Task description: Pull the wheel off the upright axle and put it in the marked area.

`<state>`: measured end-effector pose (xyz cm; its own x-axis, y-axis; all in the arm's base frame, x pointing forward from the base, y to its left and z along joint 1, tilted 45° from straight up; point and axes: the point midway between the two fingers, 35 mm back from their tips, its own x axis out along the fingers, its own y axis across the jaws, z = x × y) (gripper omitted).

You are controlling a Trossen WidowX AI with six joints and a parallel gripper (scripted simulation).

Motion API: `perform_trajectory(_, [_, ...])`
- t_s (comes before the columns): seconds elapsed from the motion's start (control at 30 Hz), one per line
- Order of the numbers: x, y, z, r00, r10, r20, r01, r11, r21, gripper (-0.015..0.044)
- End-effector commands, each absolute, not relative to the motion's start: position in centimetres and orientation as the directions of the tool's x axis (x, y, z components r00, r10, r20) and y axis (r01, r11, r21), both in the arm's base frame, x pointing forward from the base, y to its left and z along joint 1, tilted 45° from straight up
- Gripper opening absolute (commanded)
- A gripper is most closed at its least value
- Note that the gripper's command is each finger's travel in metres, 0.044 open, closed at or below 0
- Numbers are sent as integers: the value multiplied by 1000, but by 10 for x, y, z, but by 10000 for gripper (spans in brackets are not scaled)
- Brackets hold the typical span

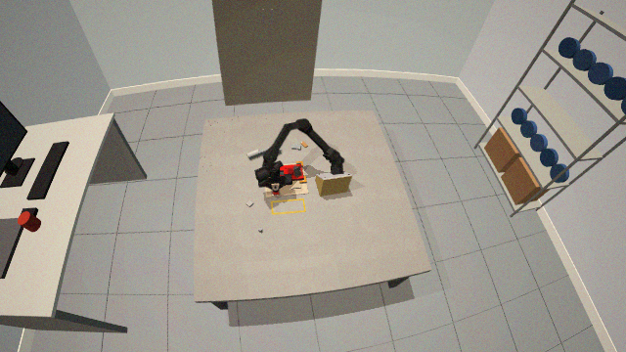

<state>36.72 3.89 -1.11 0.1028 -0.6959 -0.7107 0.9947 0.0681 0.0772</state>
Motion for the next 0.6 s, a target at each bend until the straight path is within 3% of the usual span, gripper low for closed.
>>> perform_trajectory(0.0, [365,45,-7,108,-693,-713,994,77,76,0])
perform_trajectory(0.57, [365,49,-3,109,-693,-712,994,78,76,0])
